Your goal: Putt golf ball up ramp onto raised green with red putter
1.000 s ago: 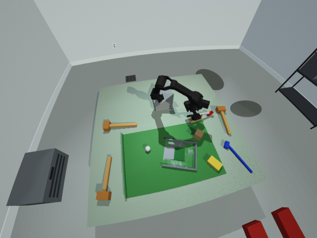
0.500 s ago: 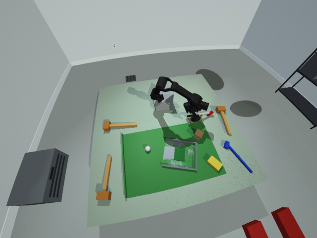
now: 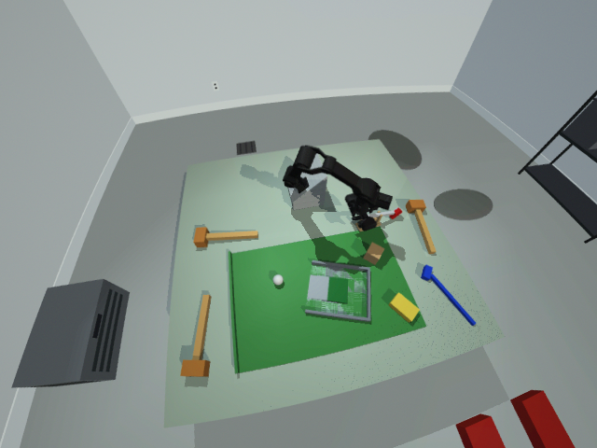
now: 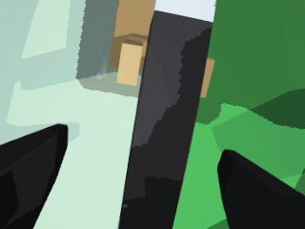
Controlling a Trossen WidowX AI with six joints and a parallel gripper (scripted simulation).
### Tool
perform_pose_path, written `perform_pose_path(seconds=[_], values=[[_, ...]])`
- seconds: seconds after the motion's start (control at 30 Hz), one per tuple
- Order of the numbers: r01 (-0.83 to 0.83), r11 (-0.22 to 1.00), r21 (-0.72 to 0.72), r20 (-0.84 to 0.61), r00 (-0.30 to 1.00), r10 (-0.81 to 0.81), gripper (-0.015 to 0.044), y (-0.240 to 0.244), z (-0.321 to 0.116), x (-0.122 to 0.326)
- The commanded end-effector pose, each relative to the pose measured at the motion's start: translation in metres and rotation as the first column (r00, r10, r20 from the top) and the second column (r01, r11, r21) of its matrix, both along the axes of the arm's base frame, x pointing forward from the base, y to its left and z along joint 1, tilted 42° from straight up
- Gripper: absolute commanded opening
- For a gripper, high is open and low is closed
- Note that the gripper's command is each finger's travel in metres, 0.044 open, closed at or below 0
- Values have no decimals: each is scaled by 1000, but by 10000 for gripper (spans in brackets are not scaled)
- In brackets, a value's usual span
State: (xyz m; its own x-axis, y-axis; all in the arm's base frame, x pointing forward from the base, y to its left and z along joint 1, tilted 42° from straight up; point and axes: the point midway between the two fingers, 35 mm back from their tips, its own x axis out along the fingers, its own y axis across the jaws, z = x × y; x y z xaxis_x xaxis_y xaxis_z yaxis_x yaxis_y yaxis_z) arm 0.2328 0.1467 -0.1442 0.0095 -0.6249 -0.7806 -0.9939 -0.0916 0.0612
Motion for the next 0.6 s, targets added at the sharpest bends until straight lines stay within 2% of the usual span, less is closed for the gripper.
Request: perform_pose_path(seconds=[0.0,0.23,0.33,0.57], values=[[0,1000,1,1,1000,0,204,0,0,0],[0,1000,1,1,1000,0,20,0,0,0],[0,1000,1,1,1000,0,0,0,0,0],[0,1000,1,0,1000,0,0,8,7,1]])
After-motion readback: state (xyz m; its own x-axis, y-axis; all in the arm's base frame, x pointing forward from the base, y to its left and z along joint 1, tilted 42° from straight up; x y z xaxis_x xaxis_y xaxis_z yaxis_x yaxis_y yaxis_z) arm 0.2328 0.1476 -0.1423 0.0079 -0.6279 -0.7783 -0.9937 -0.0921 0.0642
